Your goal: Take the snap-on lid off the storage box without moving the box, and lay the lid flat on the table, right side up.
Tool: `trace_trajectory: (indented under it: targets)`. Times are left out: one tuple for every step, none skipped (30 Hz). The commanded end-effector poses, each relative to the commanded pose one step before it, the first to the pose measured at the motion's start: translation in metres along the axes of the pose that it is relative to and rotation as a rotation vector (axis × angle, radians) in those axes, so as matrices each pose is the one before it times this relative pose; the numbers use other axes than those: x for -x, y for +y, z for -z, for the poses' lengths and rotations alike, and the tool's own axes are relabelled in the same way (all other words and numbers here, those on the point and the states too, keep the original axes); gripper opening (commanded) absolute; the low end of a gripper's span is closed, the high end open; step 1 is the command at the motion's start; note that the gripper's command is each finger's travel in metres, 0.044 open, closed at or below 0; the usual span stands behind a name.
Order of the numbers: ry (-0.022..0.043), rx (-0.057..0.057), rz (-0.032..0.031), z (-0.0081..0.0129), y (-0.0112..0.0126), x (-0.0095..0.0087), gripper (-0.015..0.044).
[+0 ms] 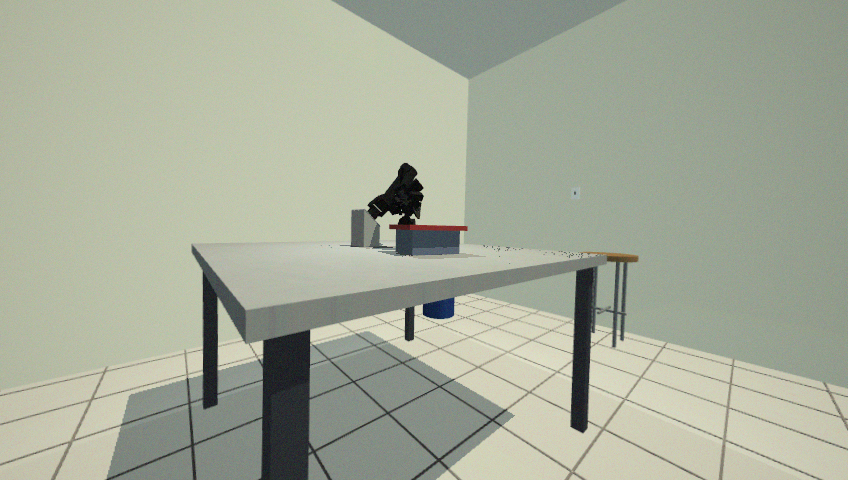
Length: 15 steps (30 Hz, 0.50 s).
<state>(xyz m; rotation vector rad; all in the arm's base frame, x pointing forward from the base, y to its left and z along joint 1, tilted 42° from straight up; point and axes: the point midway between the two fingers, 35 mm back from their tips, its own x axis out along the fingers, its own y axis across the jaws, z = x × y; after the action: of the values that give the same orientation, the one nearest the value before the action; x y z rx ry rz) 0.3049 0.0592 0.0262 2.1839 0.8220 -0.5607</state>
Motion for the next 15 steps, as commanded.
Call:
trace_trajectory:
  targets:
    - [-0.00282,-0.0057,-0.00433,-0.00034,0.00104,-0.00670,0.0235]
    - [0.00014,-0.0001,-0.00010,-0.00003,-0.00018,-0.00157,0.0235]
    - [0.00015,-0.0001,-0.00010,-0.00004,-0.00020,-0.00158,0.0235]
    - [0.00015,-0.0001,-0.00011,-0.00004,-0.00021,-0.00158,0.0235]
    - [0.00016,-0.0001,-0.00011,-0.00005,-0.00023,-0.00158,0.0235]
    - [0.00016,-0.0001,-0.00011,-0.00006,-0.00025,-0.00158,0.0235]
    - [0.00017,-0.0001,-0.00011,-0.00006,-0.00027,-0.00158,0.0235]
    - [0.00017,-0.0001,-0.00012,-0.00007,-0.00028,-0.00158,0.0235]
    - [0.00018,-0.0001,-0.00012,-0.00007,-0.00030,-0.00158,0.0235]
    - [0.00018,-0.0001,-0.00012,-0.00008,-0.00032,-0.00159,0.0235]
    - [0.00019,-0.0001,-0.00012,-0.00008,-0.00034,-0.00158,0.0235]
    - [0.00019,-0.0001,-0.00013,-0.00009,-0.00035,-0.00158,0.0235]
    - [0.00016,-0.0001,-0.00010,-0.00008,-0.00030,-0.00129,0.0235]
    - [0.00010,0.0000,-0.00006,-0.00005,-0.00019,-0.00078,0.0235]
    - [0.00003,0.0000,-0.00002,-0.00002,-0.00006,-0.00026,0.0235]
